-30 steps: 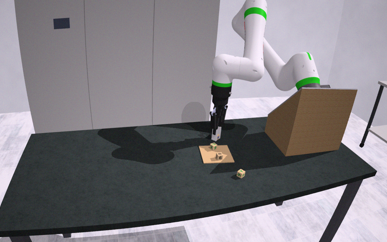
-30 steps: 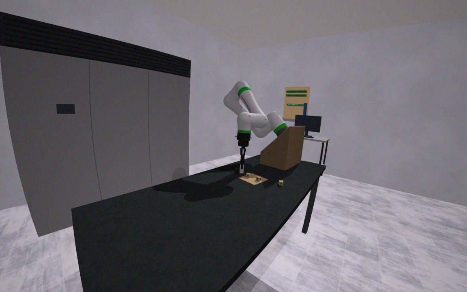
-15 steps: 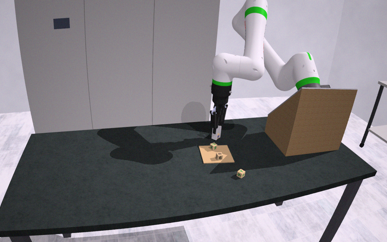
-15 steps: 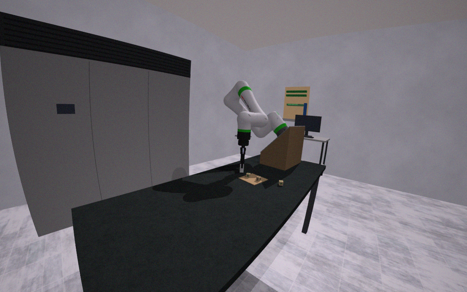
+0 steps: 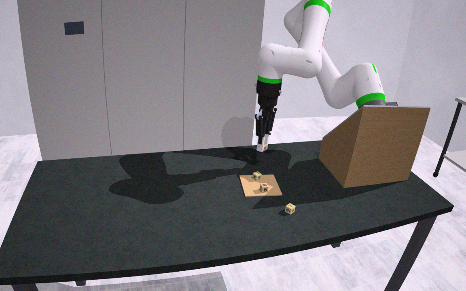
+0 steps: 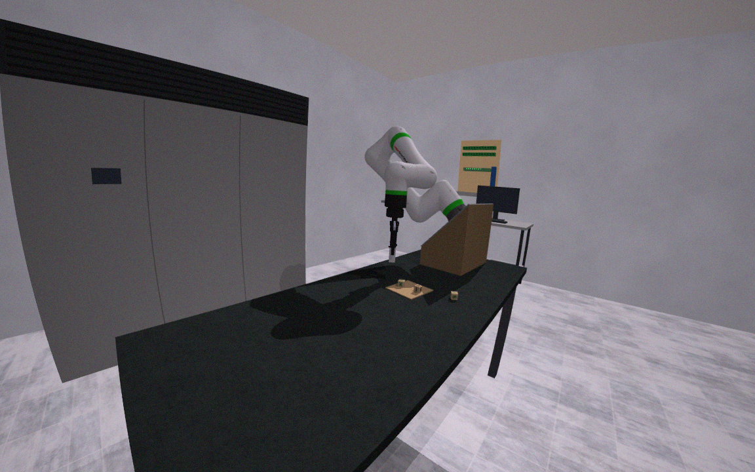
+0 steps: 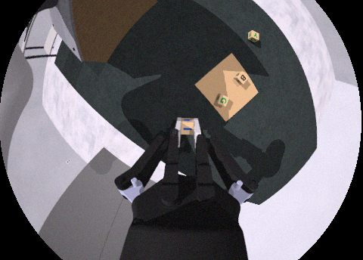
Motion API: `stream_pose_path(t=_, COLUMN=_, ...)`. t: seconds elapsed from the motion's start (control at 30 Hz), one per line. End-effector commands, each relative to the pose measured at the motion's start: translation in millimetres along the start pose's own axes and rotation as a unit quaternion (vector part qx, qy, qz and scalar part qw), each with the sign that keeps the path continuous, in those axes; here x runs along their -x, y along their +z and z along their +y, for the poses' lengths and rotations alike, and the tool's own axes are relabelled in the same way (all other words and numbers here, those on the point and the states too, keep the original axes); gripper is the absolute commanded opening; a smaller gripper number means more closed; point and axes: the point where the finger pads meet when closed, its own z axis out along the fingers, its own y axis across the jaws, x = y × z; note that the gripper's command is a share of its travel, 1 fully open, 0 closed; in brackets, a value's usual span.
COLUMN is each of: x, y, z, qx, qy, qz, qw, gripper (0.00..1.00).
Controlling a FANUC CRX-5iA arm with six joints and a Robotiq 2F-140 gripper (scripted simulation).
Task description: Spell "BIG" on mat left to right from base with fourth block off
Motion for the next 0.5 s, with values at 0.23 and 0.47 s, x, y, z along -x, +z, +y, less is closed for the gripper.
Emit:
stream_pose_path(t=0.23, x=1.0, y=-17.2, z=-0.8, qx=-0.002, qy=0.000, qz=0.000, qw=1.000, gripper=0.13)
stream_pose_path(t=0.47, x=0.6, y=-17.2, z=0.1, qx=-0.002, qy=-0.009, qz=0.001, qw=1.000, gripper=0.13)
